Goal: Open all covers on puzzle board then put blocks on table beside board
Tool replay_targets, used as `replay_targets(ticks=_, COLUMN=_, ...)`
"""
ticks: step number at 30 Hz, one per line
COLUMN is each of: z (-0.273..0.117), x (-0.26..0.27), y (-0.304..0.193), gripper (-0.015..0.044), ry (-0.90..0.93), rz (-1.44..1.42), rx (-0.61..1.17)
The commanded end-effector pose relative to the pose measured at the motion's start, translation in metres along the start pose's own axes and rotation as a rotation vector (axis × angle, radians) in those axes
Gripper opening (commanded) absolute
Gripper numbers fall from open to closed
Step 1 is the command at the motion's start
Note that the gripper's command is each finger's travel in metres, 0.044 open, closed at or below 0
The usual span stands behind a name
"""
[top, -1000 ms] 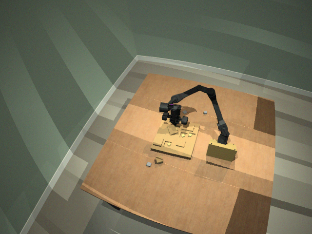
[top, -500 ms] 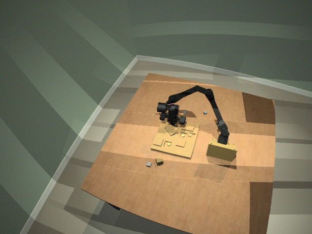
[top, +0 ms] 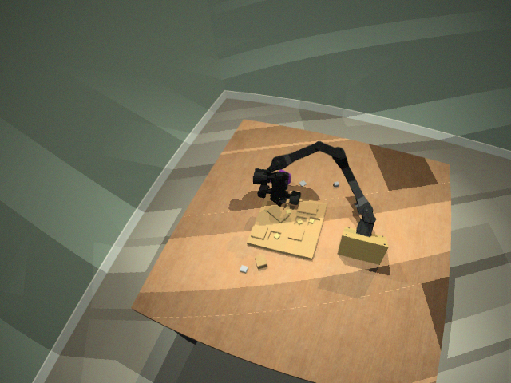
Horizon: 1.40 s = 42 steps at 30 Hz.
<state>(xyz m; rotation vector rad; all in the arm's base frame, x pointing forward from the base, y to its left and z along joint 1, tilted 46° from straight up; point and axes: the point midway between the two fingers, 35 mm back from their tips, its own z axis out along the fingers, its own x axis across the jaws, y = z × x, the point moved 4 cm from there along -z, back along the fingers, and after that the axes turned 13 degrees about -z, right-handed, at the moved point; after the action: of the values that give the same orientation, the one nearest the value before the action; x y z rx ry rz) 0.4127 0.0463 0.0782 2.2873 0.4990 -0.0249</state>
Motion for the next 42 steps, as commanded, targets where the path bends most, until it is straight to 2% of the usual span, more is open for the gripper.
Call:
replay_targets(ticks=1, z=0.0, x=0.003, y=-0.001, gripper=0.0, ry=-0.001, rz=0.002, rx=-0.002)
replay_targets(ticks=42, z=-0.007, x=0.036, y=-0.025, gripper=0.0, ry=0.001, rz=0.003, rx=0.0)
